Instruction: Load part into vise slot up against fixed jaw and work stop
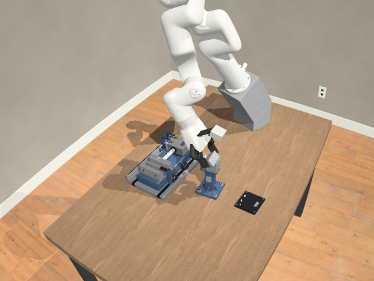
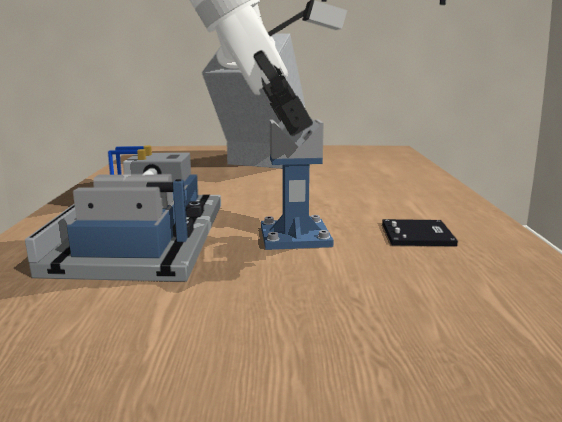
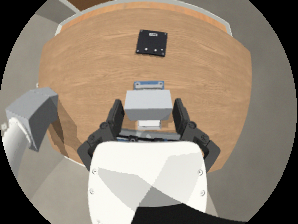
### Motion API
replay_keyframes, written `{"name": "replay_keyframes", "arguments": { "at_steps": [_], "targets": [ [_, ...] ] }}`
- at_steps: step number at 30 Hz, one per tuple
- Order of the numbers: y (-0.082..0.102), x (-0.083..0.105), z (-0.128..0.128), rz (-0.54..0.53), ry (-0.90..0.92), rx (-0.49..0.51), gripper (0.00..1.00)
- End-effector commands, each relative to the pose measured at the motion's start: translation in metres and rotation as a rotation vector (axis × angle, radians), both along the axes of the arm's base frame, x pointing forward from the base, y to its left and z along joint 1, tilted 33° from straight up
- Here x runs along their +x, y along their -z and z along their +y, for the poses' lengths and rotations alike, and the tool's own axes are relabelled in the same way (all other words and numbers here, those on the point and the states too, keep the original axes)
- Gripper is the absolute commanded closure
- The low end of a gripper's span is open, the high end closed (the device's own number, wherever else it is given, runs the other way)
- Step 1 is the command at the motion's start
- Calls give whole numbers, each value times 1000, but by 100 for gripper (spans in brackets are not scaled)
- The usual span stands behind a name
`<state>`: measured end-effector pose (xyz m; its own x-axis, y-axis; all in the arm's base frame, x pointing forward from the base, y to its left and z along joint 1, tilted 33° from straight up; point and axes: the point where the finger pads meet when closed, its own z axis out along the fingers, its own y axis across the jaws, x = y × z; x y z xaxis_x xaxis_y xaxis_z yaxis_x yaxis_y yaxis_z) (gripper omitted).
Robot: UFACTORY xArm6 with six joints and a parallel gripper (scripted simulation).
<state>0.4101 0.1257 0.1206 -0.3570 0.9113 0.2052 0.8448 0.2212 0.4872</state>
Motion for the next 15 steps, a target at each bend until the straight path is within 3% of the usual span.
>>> {"name": "replay_keyframes", "arguments": {
  "at_steps": [1,15],
  "targets": [
    [-1,0,0,-4,22,-42,11],
    [-1,0,1,-18,55,-100,11]
  ]
}}
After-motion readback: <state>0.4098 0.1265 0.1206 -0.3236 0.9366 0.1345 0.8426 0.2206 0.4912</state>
